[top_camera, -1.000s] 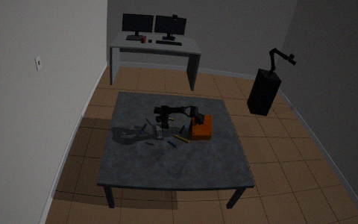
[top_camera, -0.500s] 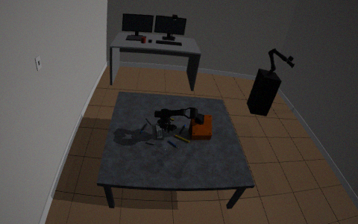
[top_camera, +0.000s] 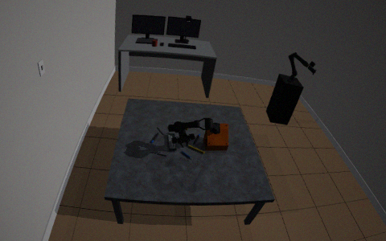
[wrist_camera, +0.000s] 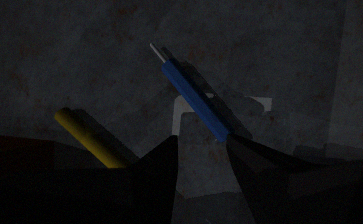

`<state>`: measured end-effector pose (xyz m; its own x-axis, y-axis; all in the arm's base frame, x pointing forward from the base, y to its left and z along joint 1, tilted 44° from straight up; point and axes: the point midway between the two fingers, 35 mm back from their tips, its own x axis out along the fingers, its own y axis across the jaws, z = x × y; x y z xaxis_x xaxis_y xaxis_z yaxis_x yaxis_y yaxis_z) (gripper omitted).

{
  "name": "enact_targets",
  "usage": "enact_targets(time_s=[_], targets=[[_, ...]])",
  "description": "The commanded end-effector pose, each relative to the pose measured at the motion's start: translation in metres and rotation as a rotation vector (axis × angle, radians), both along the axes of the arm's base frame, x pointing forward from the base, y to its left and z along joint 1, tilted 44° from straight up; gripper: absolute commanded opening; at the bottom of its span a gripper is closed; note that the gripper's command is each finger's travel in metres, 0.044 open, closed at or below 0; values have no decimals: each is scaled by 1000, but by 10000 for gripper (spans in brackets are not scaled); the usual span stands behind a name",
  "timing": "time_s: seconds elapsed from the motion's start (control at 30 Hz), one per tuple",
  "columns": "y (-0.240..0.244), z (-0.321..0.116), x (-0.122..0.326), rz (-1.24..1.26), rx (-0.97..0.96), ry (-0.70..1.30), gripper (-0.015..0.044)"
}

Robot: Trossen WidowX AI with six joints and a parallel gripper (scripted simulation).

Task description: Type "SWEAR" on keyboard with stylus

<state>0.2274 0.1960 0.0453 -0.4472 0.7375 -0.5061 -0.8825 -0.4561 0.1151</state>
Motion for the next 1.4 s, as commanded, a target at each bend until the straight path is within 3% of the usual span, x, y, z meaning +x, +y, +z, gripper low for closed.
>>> enact_targets(time_s=[0.0,1.37], targets=[[22,22,-31,365,450,-422,150],[40,5,-35,366,453,-424,150]])
